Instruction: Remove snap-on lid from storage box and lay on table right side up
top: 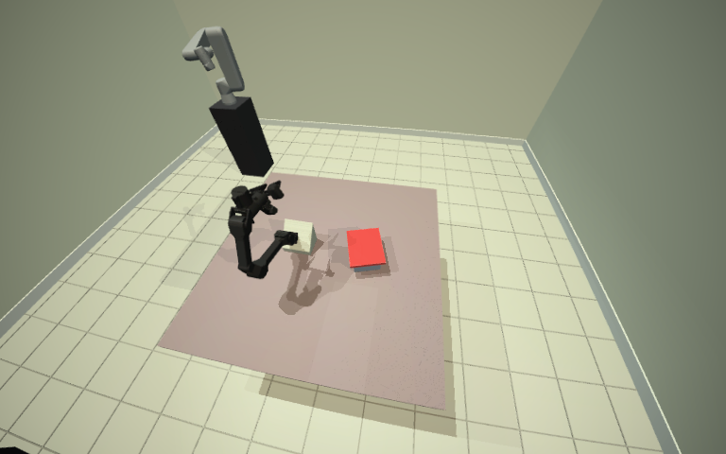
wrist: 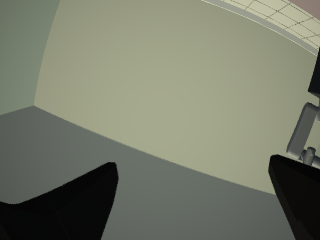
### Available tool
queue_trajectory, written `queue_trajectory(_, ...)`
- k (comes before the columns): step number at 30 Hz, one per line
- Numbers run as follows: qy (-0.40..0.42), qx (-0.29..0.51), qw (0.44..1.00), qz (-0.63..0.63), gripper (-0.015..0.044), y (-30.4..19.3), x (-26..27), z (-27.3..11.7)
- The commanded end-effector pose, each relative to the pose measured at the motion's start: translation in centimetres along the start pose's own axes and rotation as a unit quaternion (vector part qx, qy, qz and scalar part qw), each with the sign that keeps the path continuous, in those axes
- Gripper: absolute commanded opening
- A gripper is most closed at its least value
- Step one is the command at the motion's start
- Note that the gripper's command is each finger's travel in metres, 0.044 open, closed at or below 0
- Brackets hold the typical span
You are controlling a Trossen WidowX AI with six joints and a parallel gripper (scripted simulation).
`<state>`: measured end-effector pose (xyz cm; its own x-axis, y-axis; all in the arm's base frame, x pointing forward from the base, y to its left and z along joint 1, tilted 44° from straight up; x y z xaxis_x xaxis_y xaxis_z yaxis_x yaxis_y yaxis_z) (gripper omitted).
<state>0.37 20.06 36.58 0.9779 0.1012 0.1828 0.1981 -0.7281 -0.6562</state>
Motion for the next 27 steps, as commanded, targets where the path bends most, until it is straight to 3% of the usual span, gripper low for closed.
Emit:
queue_trajectory(1, 0.004, -0.001, 1.000, -0.003, 0.0374, 0.1, 0.2, 0.1)
queue_trajectory(7, 0.134, -0.079, 0.984, -0.091, 0.0235, 3.1, 5.4, 4.2)
queue_trajectory(13, 0.209, -0.180, 0.948, -0.156, 0.0235, 7.0, 9.6, 6.4)
queue_trajectory(17, 0.243, -0.288, 0.904, -0.204, 0.0235, 11.5, 12.7, 7.4)
queue_trajectory(27, 0.203, -0.522, 0.786, -0.262, 0.0235, 22.1, 16.0, 7.2)
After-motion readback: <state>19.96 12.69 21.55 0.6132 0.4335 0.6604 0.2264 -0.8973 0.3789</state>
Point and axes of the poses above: the point midway between the two fingers, 35 mm back from their tips, its own z axis out along the fingers, its own x axis across the jaws, y = z × x, the point moved 9 cm from there along -z, back along the fingers, and after that the axes turned 10 degrees about z, right-handed, at the moved point
